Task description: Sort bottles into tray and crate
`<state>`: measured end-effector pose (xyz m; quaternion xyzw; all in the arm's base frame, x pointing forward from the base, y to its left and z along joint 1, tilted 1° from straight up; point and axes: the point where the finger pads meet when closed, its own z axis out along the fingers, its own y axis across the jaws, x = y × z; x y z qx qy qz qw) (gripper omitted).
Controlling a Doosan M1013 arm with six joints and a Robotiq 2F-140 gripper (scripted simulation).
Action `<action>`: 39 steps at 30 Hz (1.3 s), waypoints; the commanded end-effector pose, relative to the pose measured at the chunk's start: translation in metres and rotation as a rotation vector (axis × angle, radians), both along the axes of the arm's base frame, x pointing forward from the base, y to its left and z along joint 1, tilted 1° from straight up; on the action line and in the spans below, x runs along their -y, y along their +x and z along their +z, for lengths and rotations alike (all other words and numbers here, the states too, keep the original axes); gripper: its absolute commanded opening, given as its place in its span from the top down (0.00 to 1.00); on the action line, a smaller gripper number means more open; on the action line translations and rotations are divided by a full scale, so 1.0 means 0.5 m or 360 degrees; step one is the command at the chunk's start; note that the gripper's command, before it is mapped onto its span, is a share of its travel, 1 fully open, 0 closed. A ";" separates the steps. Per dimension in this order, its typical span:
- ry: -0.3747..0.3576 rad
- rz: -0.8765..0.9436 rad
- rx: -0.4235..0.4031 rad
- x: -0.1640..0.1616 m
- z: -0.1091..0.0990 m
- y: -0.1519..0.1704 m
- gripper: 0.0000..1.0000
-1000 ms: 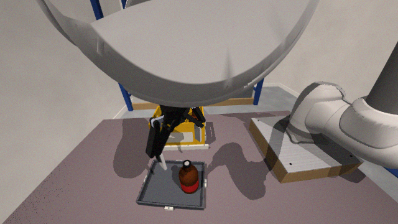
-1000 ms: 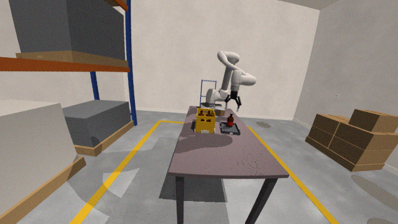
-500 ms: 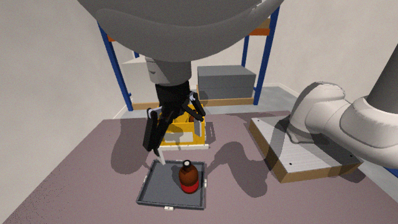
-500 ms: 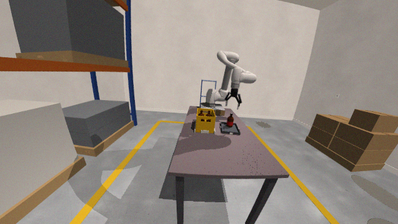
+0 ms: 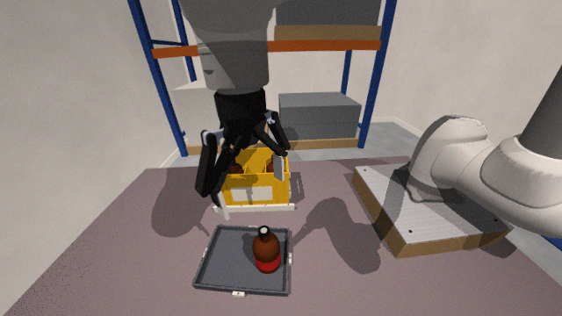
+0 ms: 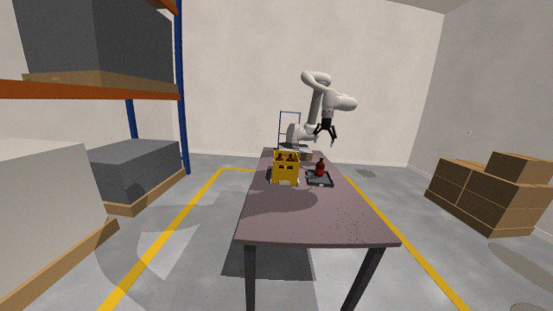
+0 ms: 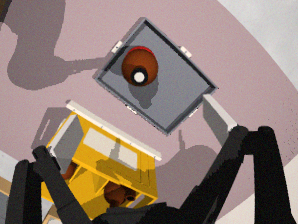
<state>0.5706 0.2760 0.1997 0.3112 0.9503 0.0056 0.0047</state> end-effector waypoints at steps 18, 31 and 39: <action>0.0000 0.0000 0.0000 0.000 0.044 -0.001 0.00; 0.0000 0.0000 0.0000 0.000 0.044 -0.001 0.00; 0.0000 0.0000 0.0000 0.000 0.044 -0.001 0.00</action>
